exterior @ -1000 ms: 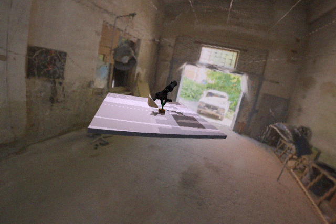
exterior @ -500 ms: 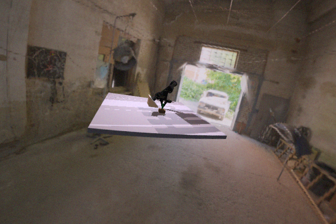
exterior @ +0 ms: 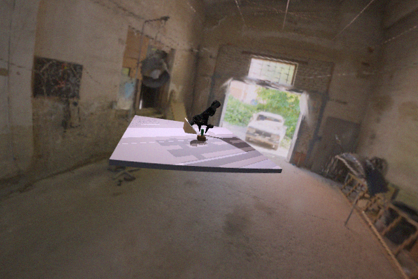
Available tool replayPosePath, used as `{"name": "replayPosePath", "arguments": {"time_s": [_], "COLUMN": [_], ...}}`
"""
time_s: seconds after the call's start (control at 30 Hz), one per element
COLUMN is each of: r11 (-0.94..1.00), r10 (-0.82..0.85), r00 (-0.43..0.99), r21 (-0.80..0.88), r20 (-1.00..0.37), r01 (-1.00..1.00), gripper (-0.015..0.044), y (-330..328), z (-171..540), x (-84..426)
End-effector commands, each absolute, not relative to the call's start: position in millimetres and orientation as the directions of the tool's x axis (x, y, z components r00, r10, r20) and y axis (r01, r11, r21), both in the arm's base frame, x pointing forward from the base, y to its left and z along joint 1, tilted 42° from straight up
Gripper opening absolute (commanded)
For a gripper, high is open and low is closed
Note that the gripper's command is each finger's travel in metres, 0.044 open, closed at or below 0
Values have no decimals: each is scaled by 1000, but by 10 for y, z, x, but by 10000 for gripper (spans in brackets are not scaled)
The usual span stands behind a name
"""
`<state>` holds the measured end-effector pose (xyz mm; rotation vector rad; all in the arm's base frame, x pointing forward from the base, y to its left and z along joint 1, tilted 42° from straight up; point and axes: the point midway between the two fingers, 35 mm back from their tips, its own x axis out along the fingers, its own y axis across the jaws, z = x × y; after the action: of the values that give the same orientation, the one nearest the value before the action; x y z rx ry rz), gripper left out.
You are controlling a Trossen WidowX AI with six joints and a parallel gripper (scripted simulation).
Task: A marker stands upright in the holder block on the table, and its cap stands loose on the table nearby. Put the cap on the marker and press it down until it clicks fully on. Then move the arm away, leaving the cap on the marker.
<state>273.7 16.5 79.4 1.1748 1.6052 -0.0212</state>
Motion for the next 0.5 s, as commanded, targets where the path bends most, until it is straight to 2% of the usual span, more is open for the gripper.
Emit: {"name": "replayPosePath", "arguments": {"time_s": [0.0,0.07,0.27,0.4,0.47], "r11": [510,510,511,511,547], "r10": [660,660,658,659,659], "r00": [84,84,83,83,83], "r21": [527,527,524,525,551], "r20": [-746,-746,-749,-748,-748], "r01": [680,680,681,681,630], "gripper": [394,440,440,440,387], "y": [164,164,-272,-333,-329], "z": [794,794,1271,1348,1339], "x": [2738,2738,2695,2675,2674]}}
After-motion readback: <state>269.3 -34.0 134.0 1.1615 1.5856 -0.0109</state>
